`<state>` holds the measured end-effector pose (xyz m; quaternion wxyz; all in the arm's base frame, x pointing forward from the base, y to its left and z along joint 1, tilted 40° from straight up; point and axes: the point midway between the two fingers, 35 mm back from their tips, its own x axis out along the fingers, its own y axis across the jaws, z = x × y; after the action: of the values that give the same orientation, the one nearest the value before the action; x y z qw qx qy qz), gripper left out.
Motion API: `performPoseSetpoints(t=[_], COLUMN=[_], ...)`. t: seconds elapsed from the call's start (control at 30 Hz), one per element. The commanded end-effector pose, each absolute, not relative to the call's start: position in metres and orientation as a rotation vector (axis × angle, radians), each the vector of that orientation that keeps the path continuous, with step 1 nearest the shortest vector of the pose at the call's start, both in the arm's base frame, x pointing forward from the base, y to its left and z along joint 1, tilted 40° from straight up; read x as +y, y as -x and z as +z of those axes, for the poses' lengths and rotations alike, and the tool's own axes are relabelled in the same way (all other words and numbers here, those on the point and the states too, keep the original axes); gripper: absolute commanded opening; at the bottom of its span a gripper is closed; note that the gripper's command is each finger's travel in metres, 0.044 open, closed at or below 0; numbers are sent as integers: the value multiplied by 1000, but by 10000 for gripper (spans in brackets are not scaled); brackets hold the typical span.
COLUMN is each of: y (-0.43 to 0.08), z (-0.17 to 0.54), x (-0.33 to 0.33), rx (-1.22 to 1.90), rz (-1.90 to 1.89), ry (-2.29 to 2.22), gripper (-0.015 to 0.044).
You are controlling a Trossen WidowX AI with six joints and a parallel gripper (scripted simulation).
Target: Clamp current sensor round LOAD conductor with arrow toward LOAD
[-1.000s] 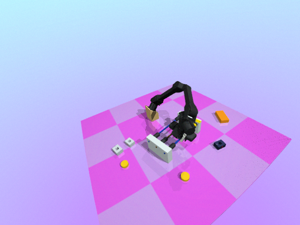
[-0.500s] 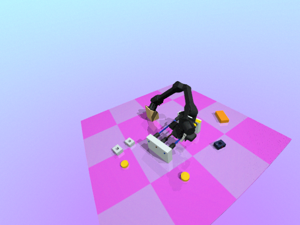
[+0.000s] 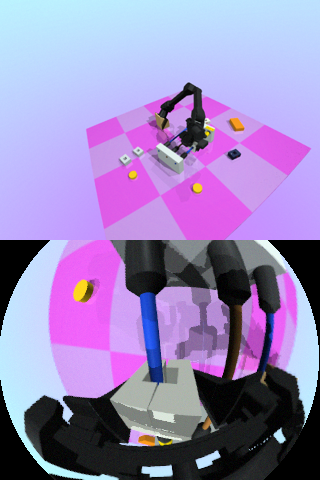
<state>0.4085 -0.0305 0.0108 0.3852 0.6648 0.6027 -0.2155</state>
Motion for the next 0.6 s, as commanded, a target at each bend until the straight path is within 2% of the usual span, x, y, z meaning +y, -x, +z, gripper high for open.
performPoseSetpoints(t=[0.0, 0.57], y=[-407, -405], z=[17, 16], x=[-31, -32], rx=[1425, 1408], rz=[-480, -472], ry=[-1774, -1786], gripper=[0, 0])
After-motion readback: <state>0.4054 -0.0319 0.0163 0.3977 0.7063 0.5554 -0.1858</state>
